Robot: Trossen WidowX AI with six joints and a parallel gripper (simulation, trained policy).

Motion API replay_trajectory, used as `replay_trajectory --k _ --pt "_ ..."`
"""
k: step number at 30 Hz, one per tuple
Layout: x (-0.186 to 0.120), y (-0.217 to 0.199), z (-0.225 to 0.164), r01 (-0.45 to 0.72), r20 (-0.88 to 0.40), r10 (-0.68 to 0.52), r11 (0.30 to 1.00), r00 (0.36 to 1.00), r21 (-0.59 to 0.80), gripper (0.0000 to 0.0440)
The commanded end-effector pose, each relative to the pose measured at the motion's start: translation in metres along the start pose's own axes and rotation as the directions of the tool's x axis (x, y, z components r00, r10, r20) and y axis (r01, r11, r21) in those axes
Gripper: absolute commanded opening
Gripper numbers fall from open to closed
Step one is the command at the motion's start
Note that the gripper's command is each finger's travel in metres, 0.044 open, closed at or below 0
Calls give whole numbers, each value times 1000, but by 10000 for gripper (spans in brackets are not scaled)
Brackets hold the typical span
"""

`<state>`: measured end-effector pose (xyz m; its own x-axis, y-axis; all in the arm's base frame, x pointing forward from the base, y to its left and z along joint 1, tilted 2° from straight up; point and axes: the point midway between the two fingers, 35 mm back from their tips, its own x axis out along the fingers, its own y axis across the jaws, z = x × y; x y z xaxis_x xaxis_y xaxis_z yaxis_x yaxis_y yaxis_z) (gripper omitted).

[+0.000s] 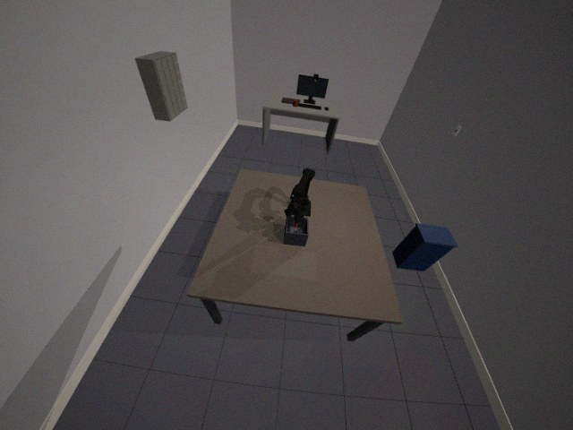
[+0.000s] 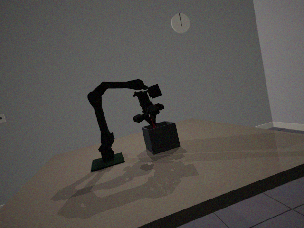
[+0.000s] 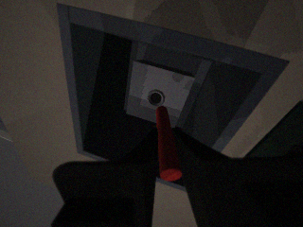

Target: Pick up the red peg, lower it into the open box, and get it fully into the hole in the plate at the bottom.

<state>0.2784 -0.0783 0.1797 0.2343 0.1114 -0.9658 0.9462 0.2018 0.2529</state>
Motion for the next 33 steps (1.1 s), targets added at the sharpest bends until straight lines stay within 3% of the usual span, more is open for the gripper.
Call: replay_trajectory --k 1,33 --pt "10 0 2 6 -23 -6 1000 1000 -10 0" --pt "89 1 3 42 -115 -62 985 992 -169 13"
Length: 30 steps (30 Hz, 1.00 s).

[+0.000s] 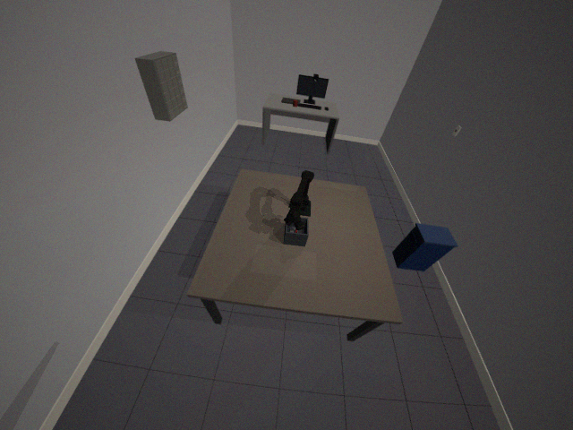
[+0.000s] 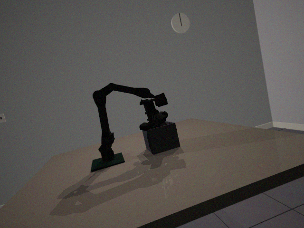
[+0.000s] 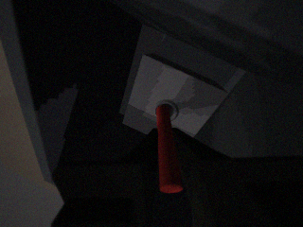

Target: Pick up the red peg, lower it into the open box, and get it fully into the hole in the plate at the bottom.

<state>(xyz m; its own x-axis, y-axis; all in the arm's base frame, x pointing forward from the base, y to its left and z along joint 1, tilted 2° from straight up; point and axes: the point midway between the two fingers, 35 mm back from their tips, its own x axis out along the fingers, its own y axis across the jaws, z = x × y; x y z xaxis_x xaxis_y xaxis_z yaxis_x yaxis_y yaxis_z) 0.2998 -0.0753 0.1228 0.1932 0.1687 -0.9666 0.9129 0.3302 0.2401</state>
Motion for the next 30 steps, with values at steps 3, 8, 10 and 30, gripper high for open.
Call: replay_trajectory --k 3,8,10,30 --pt "36 -8 -1 35 -62 -38 998 997 -48 17" --pt "48 -14 -2 56 -75 -61 996 995 -64 29" --pt "53 -17 -2 63 -82 -68 996 994 -70 31" --pt "77 -35 -4 115 -119 -125 990 985 -86 140"
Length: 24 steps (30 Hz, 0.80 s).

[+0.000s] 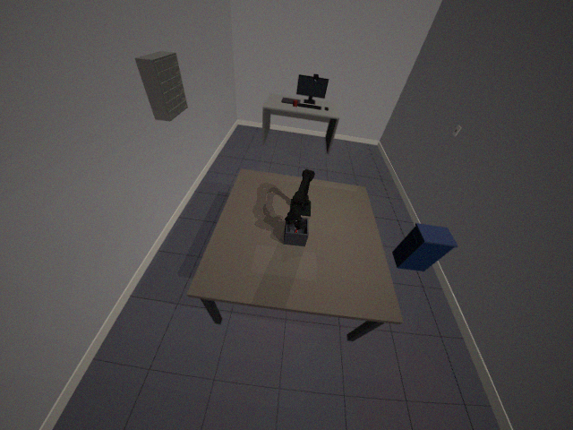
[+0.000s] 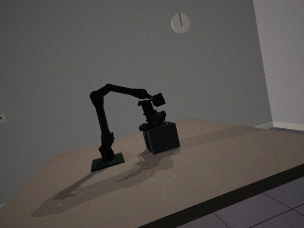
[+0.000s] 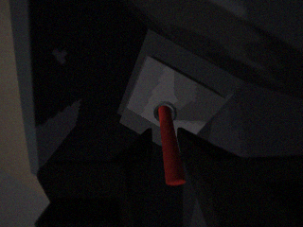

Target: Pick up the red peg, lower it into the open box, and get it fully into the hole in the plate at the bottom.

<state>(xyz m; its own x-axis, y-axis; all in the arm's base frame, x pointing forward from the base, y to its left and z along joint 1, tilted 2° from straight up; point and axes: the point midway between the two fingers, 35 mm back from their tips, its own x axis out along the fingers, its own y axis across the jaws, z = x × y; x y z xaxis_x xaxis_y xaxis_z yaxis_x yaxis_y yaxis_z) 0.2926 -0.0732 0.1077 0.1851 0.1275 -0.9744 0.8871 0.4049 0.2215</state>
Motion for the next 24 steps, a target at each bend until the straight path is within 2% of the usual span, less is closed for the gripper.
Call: replay_trajectory --k 1,11,24 --pt "64 -24 -6 92 -164 -93 996 982 -13 142" --pt "63 -25 -3 86 -199 -83 996 976 5 145" --pt "58 -12 18 14 -242 -4 999 970 39 157"
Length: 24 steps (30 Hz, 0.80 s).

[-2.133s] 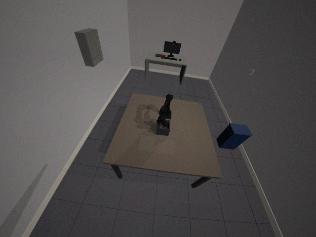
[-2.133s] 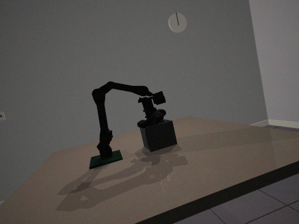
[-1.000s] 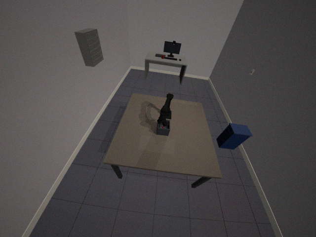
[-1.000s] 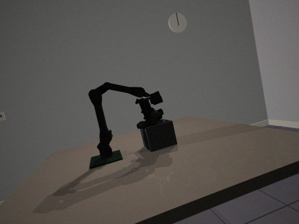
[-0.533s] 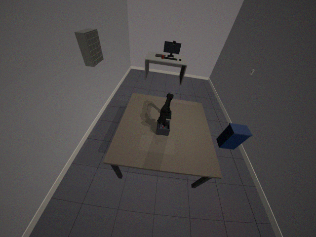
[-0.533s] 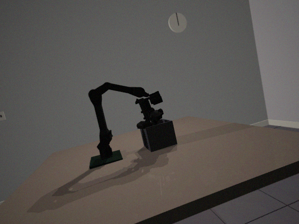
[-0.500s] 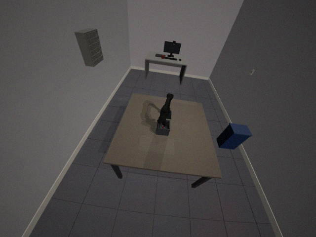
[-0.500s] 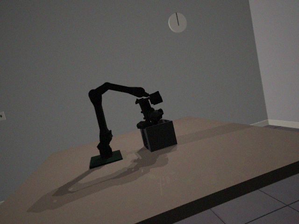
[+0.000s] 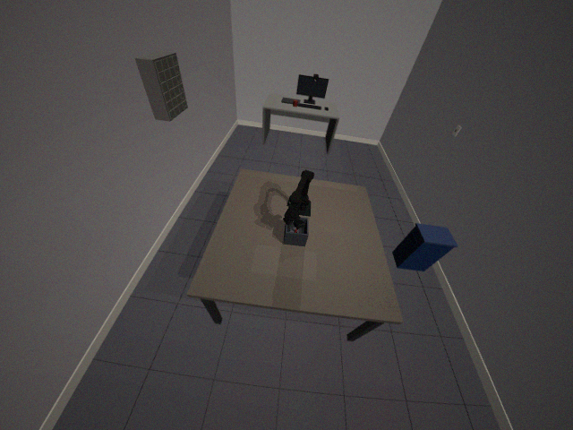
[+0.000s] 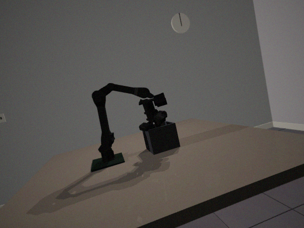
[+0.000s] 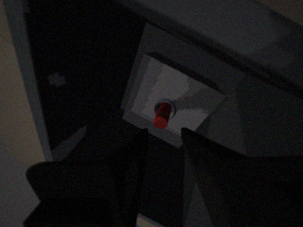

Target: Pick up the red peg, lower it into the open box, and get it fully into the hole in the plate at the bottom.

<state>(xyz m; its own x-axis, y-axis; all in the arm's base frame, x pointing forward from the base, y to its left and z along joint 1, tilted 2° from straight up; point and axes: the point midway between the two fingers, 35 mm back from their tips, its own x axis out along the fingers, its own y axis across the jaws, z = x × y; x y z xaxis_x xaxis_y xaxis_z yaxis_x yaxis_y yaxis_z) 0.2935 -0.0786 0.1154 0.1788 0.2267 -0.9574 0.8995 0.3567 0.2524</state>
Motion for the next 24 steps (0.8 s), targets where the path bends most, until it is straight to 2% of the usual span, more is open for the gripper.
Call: replay_trajectory --k 1,24 --pt "63 -12 22 40 -149 -41 999 988 -5 158" --pt "42 21 43 -118 -112 111 991 987 -59 158"
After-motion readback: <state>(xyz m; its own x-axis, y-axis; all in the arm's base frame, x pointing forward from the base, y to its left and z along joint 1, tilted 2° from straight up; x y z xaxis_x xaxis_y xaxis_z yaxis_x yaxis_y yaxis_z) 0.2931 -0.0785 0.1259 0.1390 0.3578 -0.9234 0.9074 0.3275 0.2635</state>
